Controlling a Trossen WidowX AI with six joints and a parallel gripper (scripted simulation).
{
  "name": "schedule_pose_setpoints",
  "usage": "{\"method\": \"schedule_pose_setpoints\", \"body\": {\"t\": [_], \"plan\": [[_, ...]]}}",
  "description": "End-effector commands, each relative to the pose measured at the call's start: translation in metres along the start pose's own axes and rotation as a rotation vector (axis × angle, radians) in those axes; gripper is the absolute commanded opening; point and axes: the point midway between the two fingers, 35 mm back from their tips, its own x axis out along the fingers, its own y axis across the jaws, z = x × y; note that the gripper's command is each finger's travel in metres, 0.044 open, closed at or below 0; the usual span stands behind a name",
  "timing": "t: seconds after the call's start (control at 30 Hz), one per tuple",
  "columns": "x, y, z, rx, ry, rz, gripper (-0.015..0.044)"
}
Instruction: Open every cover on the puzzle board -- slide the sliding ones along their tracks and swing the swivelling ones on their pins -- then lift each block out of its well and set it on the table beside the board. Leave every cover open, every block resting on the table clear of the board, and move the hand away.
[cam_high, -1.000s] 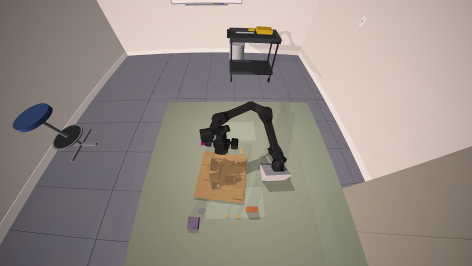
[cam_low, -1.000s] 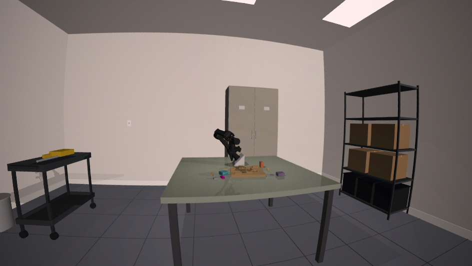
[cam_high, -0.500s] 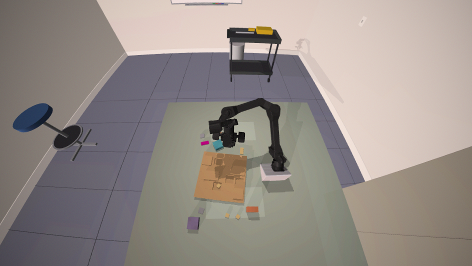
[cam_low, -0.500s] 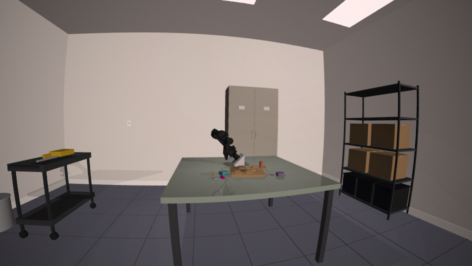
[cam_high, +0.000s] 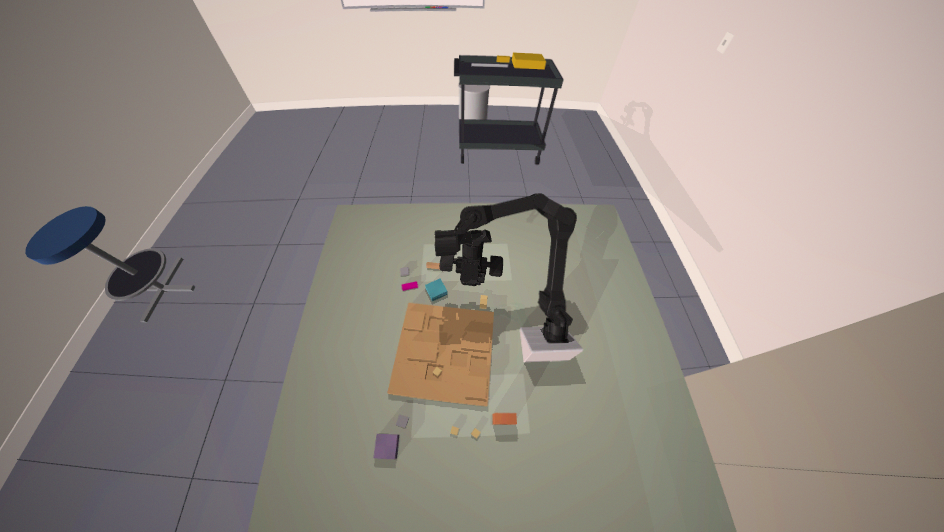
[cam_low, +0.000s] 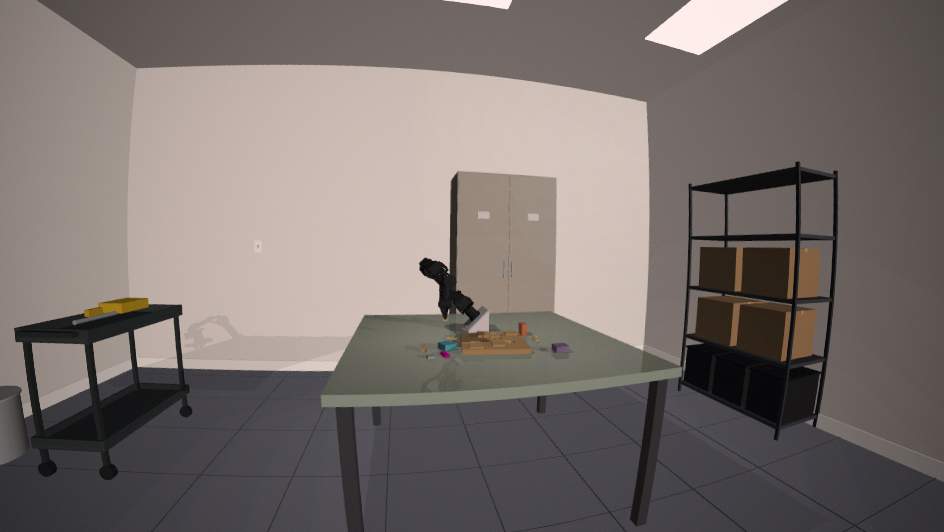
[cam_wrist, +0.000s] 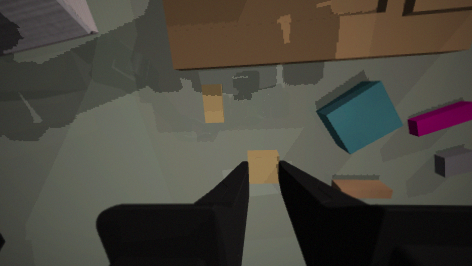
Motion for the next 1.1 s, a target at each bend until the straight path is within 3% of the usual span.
{"method": "schedule_pose_setpoints", "body": {"t": [0.0,1.07], "plan": [[0.003,0.002,-0.001,-0.006,0.003,0.002,0.0080],[0.055,-0.003,0.001,-0.005,-0.004,0.002,0.0080]]}}
